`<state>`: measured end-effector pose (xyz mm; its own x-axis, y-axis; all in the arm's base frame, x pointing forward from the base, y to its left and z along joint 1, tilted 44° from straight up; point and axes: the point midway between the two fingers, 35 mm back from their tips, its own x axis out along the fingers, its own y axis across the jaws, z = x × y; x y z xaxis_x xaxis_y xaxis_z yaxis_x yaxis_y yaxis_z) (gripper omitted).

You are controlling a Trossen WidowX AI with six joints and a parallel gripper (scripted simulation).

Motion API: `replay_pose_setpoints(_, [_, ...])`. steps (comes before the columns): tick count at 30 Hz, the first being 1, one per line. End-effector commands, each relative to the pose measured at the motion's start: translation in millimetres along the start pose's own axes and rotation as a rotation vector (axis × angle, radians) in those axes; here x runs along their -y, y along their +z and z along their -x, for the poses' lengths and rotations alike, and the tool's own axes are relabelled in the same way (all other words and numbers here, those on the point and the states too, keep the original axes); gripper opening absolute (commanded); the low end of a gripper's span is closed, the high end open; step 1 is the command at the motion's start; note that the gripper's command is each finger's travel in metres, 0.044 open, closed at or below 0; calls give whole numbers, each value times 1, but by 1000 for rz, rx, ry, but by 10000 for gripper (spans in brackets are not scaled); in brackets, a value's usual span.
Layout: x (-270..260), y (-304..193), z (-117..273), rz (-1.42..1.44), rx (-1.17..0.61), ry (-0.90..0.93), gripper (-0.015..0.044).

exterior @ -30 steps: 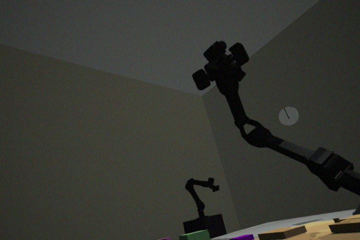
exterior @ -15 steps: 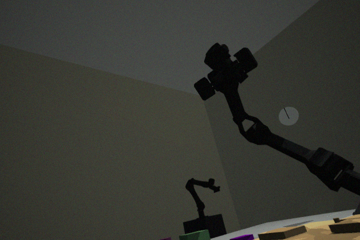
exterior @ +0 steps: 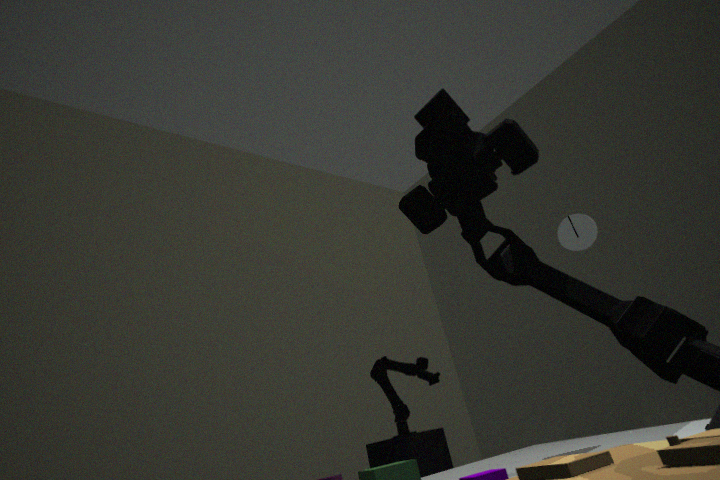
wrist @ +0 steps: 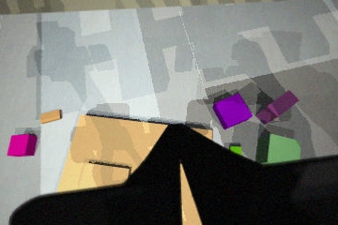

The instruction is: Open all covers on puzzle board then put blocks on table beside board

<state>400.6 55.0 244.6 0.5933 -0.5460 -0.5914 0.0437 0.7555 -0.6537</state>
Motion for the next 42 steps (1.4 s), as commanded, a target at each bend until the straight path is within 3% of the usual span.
replay_pose_setpoints(1, [-5,-16,-18,-15,-74,-1,0])
replay_pose_setpoints(23, [-8,-109,-89,-139,-460,-67,0])
replay_pose_setpoints(42, [-5,-182,-116,-232,-737,-149,0])
